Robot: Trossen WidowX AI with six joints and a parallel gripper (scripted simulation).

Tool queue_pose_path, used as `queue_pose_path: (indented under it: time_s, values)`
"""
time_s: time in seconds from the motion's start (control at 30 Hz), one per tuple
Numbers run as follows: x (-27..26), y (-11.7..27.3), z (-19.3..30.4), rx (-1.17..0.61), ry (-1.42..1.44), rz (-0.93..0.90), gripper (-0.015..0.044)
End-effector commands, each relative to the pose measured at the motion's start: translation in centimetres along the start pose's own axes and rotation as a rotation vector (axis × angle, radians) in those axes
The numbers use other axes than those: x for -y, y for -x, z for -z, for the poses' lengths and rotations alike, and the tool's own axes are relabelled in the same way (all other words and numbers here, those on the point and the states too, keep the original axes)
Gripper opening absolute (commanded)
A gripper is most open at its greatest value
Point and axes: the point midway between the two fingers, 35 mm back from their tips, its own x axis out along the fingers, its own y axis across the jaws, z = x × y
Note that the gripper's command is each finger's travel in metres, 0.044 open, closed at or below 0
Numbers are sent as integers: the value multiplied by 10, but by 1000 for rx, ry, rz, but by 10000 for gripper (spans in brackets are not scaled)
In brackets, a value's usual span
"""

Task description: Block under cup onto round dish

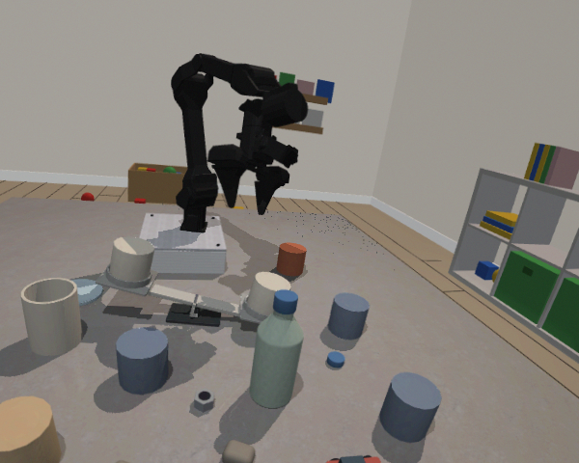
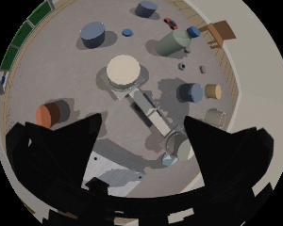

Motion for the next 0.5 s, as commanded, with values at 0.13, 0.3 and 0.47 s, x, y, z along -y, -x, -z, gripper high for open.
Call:
queue_pose_path:
  time_s: [0.13, 0.3, 0.47]
  values:
    - [-5, -26, -23, -64, 226, -102, 440]
    - [-8, -46, -37, -91, 372, -178, 440]
    - [-12, -69, -49, -106, 514, -260, 440]
